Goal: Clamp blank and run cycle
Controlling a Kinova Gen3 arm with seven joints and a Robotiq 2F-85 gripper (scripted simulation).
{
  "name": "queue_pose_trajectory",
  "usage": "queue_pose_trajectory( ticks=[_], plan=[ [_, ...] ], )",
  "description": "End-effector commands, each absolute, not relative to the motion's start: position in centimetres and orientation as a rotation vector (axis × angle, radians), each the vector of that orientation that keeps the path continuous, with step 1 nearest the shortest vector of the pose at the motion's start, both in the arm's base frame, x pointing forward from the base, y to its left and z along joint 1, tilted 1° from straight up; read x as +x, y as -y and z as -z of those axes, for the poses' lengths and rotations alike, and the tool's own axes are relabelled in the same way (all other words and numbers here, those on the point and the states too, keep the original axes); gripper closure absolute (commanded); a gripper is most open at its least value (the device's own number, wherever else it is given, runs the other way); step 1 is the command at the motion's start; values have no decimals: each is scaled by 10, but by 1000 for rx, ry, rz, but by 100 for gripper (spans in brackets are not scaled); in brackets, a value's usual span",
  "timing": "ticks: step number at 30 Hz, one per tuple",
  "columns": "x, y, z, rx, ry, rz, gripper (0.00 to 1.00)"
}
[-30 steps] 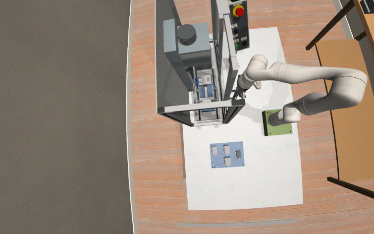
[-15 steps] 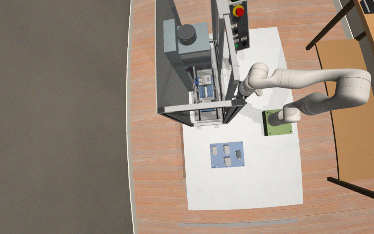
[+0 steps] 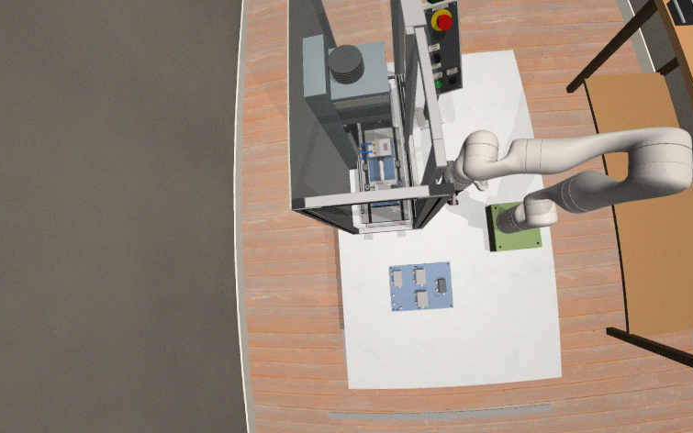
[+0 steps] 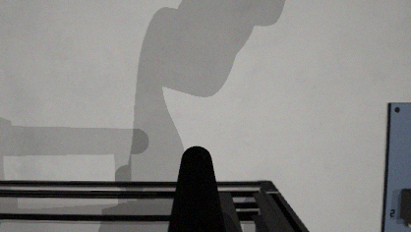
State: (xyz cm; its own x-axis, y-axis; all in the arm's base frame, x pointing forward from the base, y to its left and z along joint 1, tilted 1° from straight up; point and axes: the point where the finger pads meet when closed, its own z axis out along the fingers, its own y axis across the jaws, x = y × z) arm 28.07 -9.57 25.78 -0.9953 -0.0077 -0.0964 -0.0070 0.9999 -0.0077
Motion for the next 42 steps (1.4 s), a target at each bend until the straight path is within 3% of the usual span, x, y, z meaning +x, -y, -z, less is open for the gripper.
queue_pose_trajectory(
  ticks=[1, 42],
  plan=[
    [281, 90, -259, -22, -3041, 14, 61],
    [280, 63, -258, -22, -3041, 14, 61]
  ],
)
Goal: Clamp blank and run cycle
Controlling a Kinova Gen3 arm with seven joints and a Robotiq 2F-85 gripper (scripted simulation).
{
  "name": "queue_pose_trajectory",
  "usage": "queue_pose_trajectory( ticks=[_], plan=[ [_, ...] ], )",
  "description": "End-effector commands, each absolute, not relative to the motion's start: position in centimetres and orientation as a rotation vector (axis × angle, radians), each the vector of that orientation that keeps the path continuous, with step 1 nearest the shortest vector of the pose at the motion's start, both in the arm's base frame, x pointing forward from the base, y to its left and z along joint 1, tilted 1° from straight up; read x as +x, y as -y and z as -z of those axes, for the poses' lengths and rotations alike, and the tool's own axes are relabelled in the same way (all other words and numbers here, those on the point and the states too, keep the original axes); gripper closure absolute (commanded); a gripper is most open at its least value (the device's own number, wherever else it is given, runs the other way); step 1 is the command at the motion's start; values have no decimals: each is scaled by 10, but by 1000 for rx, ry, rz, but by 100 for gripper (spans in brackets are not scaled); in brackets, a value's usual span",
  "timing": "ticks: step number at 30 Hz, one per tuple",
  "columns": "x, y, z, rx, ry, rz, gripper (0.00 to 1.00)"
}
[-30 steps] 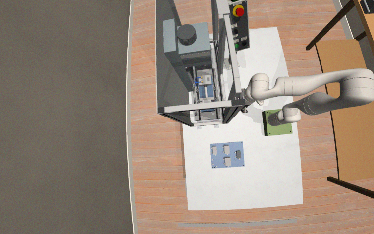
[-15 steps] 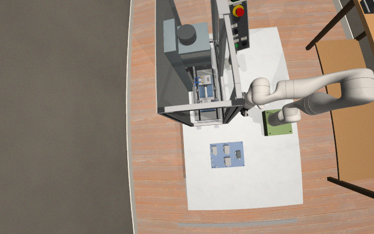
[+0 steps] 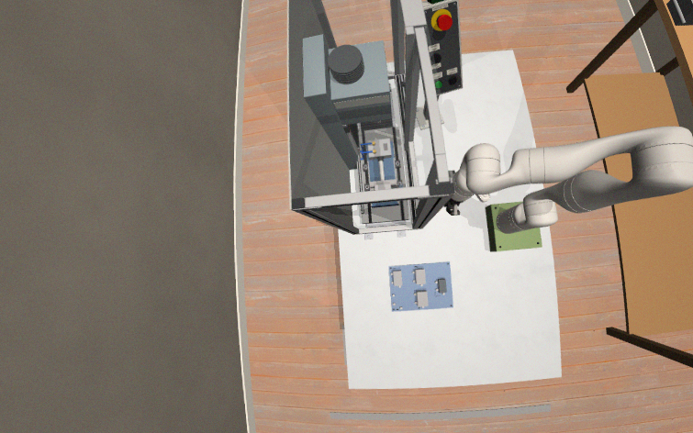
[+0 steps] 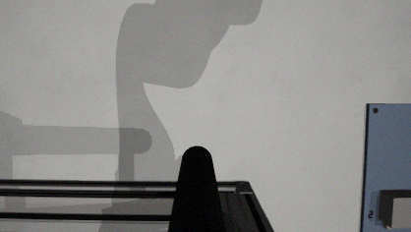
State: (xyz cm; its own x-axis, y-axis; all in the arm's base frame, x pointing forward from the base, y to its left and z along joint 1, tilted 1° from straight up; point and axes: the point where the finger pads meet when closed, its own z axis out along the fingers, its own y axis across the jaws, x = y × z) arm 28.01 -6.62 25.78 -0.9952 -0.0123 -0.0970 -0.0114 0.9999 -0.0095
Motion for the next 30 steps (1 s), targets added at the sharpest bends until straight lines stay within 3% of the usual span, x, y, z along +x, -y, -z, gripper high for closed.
queue_pose_trajectory(
  ticks=[1, 30],
  plan=[
    [280, 65, -258, -19, -3043, 13, 61],
    [280, 62, -258, -22, -3041, 14, 61]
  ],
)
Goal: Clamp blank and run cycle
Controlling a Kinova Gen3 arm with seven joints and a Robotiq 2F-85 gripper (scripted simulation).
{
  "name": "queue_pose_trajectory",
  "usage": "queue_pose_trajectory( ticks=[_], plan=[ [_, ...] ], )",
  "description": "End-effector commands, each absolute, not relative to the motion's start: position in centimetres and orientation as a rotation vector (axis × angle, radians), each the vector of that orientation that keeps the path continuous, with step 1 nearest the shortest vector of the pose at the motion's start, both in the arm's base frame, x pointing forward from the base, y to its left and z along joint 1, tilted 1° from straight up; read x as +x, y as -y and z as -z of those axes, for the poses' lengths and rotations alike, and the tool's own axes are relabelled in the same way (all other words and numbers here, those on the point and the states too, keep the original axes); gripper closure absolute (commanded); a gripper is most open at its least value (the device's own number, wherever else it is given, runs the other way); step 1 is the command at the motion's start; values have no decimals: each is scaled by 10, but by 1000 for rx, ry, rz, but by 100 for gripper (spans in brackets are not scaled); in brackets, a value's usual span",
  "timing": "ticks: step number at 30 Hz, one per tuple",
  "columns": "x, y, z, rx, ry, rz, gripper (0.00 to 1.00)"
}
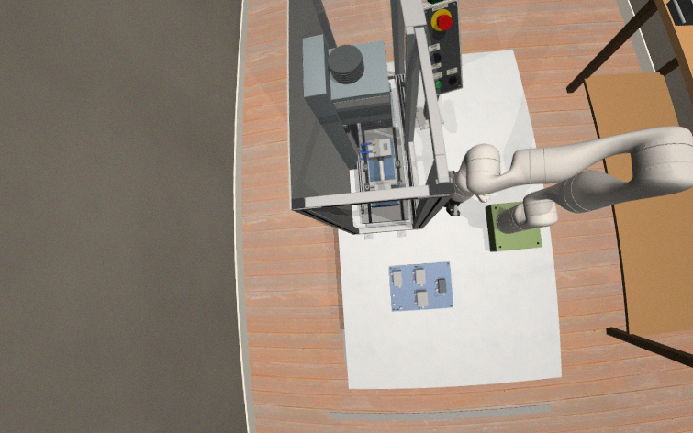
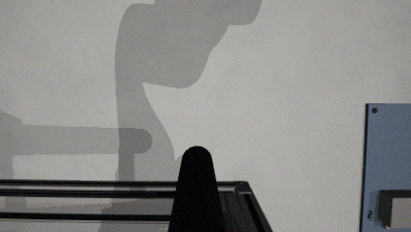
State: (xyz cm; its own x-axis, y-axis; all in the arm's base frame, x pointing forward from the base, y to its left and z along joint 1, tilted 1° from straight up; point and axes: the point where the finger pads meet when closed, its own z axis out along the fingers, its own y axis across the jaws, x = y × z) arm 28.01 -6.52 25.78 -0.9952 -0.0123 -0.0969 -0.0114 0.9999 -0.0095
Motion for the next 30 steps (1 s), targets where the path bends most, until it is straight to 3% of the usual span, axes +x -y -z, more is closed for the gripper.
queue_pose_trajectory(
  ticks=[1, 21, 22, 30],
  plan=[
    [280, 62, -258, -22, -3041, 14, 61],
    [280, 61, -258, -22, -3041, 14, 61],
    [280, 64, -258, -18, -3043, 13, 20],
    [280, 64, -258, -18, -3043, 13, 20]
  ],
)
